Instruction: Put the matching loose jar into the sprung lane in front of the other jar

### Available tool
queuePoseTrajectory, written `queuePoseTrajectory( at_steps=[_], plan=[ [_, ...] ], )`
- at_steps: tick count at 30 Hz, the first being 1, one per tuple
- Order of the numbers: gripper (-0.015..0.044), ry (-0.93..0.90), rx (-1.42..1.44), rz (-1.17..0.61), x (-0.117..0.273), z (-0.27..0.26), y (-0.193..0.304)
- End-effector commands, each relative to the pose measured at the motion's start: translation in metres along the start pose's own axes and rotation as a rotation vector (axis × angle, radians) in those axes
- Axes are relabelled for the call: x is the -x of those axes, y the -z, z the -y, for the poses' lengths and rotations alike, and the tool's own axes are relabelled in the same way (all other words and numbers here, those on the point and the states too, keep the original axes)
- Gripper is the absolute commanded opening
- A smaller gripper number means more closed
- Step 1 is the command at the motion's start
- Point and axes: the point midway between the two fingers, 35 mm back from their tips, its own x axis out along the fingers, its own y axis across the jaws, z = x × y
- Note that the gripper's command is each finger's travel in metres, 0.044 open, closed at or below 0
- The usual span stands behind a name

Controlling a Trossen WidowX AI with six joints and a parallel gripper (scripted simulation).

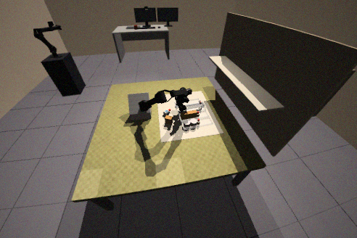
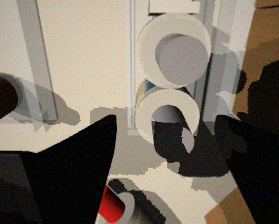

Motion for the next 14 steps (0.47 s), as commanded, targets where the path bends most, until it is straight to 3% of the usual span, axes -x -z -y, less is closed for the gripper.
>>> queuePoseTrajectory(
  at_steps=[1,14],
  plan=[
    [0.0278,-0.006,-0.011,-0.003,0.002,0.001,0.003],
    [0.0278,-0.006,-0.009,-0.005,0.003,0.001,0.044]
  ],
)
